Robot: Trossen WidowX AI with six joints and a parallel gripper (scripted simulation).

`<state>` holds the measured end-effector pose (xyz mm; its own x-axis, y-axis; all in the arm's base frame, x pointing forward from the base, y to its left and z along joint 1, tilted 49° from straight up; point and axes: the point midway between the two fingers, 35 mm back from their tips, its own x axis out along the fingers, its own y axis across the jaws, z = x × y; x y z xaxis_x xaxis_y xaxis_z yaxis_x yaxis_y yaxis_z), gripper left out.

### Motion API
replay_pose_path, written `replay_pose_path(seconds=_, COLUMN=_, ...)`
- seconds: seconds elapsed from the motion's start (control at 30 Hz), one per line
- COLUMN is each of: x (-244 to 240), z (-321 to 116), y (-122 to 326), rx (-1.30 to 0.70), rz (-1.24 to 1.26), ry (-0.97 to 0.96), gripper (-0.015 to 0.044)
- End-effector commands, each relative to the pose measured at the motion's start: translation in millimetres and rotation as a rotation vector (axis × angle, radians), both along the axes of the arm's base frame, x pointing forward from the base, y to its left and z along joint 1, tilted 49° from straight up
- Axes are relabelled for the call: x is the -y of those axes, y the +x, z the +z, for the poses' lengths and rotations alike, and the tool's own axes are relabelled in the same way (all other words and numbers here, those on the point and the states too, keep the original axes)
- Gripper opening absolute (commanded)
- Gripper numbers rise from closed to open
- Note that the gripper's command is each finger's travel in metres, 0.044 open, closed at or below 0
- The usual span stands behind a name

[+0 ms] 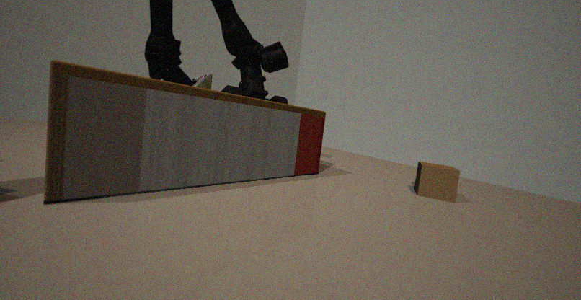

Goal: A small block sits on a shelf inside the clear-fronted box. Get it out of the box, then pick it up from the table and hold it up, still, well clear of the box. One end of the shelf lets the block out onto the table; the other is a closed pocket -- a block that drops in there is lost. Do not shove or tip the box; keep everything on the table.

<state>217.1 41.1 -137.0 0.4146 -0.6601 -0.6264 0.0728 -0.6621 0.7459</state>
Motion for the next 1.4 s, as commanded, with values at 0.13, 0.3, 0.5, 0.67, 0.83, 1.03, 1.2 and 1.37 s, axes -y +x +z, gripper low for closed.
replay_pose_path(seconds=0.13, x=-20, z=14, y=5, rx=-0.056, rz=0.064, ry=0.011, gripper=0.0)
replay_pose_path(seconds=0.3, x=-37, z=30, y=9, rx=-0.118, rz=0.141, ry=0.016, gripper=0.0)
replay_pose_path(seconds=0.5, x=-57, z=50, y=11, rx=-0.189, rz=0.237, ry=0.02, gripper=0.0)
replay_pose_path(seconds=0.67, x=-72, z=68, y=10, rx=-0.247, rz=0.321, ry=0.023, gripper=0.0)
replay_pose_path(seconds=0.83, x=-76, z=73, y=10, rx=-0.264, rz=0.347, ry=0.023, gripper=0.0)
replay_pose_path(seconds=1.03, x=-76, z=73, y=10, rx=-0.264, rz=0.347, ry=0.023, gripper=0.0)
replay_pose_path(seconds=1.2, x=-76, z=73, y=10, rx=-0.264, rz=0.347, ry=0.023, gripper=0.0)
replay_pose_path(seconds=1.37, x=-76, z=73, y=10, rx=-0.264, rz=0.347, ry=0.023, gripper=0.0)
